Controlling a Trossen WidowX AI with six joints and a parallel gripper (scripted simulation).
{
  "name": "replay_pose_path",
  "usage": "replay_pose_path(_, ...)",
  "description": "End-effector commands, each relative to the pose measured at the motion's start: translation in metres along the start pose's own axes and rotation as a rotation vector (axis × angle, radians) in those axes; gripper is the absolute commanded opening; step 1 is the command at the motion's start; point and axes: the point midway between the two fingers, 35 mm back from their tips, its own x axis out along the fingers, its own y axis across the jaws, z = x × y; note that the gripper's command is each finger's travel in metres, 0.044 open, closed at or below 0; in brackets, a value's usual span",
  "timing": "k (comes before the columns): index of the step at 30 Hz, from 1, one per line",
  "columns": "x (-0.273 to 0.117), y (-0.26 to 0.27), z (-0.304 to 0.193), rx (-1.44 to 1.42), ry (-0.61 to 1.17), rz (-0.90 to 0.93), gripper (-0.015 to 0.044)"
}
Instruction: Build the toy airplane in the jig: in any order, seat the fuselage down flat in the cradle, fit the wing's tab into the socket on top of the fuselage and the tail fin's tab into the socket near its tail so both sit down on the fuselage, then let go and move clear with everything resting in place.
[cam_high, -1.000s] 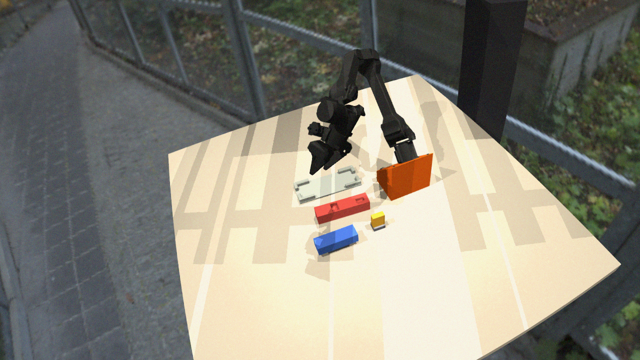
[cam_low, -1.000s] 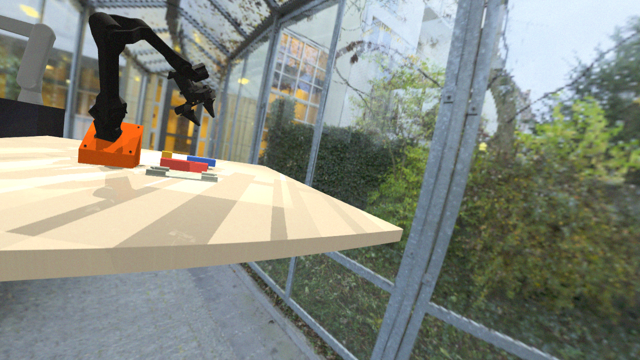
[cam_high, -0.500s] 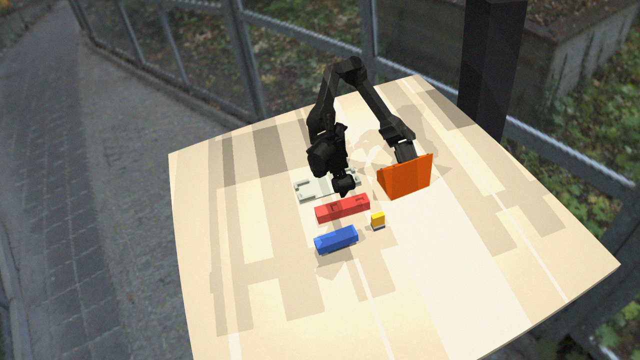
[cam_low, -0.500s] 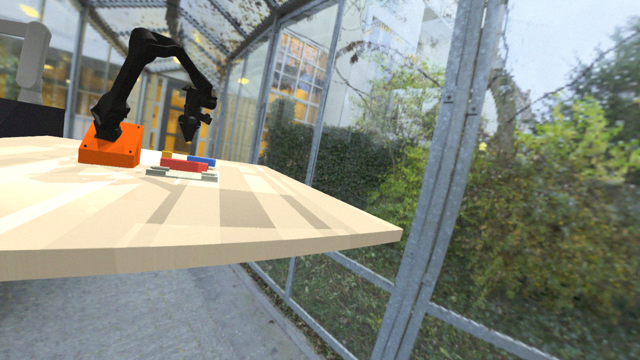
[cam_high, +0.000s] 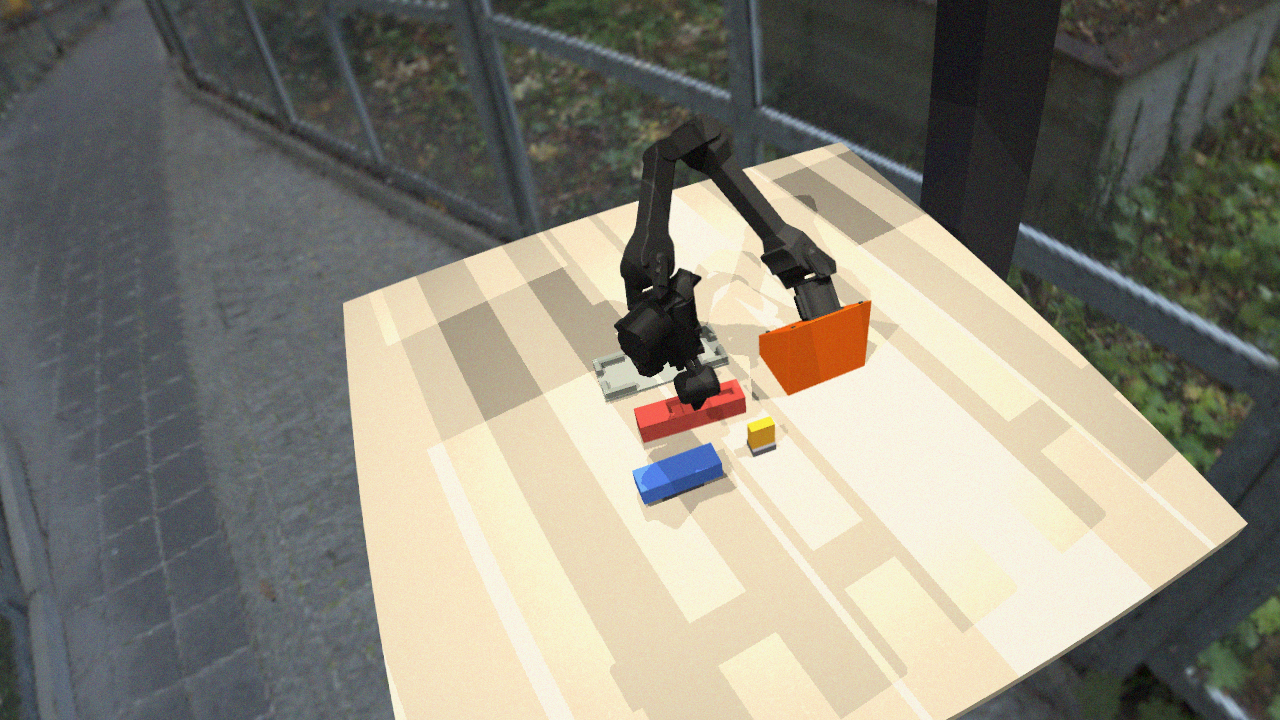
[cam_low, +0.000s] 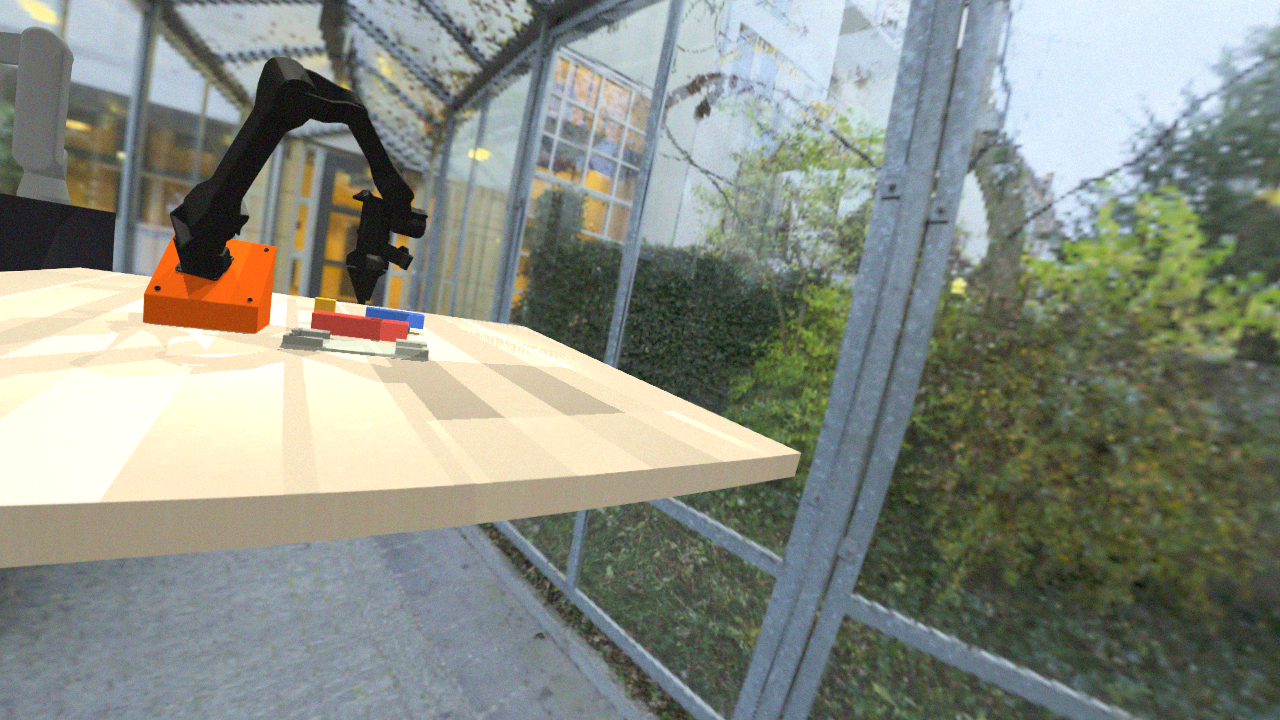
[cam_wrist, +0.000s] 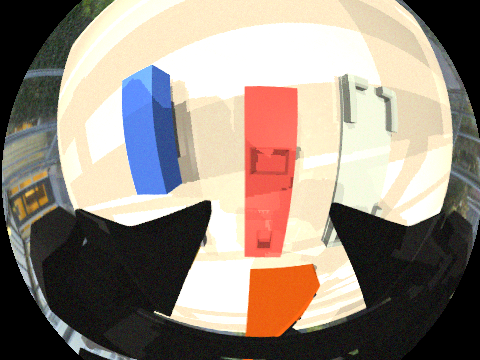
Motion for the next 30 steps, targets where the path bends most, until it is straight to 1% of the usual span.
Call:
replay_pose_path(1,0.013,0.000,0.000,-0.008,-0.009,-0.004,0.0440)
replay_pose_path(30,0.056,0.000,0.001,-0.009,-0.010,-0.005,0.0440)
